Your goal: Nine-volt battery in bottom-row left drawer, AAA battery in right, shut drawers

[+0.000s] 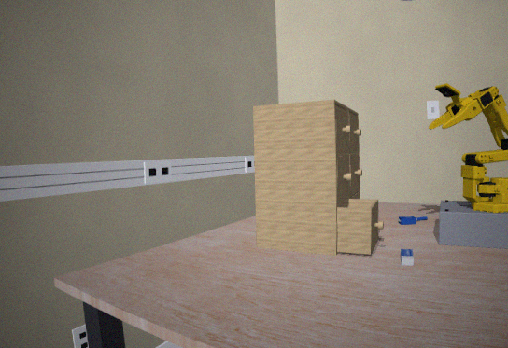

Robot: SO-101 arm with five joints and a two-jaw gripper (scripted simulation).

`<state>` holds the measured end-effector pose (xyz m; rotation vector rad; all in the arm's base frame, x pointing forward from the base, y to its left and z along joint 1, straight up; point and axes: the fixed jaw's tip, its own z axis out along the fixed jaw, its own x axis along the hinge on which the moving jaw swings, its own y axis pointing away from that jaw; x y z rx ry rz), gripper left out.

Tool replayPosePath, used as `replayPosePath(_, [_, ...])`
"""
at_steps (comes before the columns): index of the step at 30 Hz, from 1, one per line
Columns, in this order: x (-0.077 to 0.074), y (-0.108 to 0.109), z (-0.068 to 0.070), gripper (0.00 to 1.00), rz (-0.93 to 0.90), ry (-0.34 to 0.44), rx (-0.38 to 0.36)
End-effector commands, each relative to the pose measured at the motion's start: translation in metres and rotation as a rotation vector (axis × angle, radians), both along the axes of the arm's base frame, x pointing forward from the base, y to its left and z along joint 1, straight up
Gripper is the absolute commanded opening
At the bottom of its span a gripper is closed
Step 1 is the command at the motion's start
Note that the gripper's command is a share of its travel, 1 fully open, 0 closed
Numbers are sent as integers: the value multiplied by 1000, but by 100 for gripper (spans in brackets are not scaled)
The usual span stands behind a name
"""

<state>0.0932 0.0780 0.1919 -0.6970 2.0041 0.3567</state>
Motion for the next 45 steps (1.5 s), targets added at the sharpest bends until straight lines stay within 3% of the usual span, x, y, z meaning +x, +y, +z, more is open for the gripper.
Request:
replayPosePath(1, [2, -5, 1, 30, -44, -2, 5])
replayPosePath(12, [22, -43, 1, 30, -404, -2, 5])
replayPosePath(22, [27, -74, 1, 30, -666, -3, 5])
replayPosePath(34, [22, -113, 1, 30, -993, -4, 4])
replayPosePath(45, [5, -147, 1, 30, -1308, -5, 4])
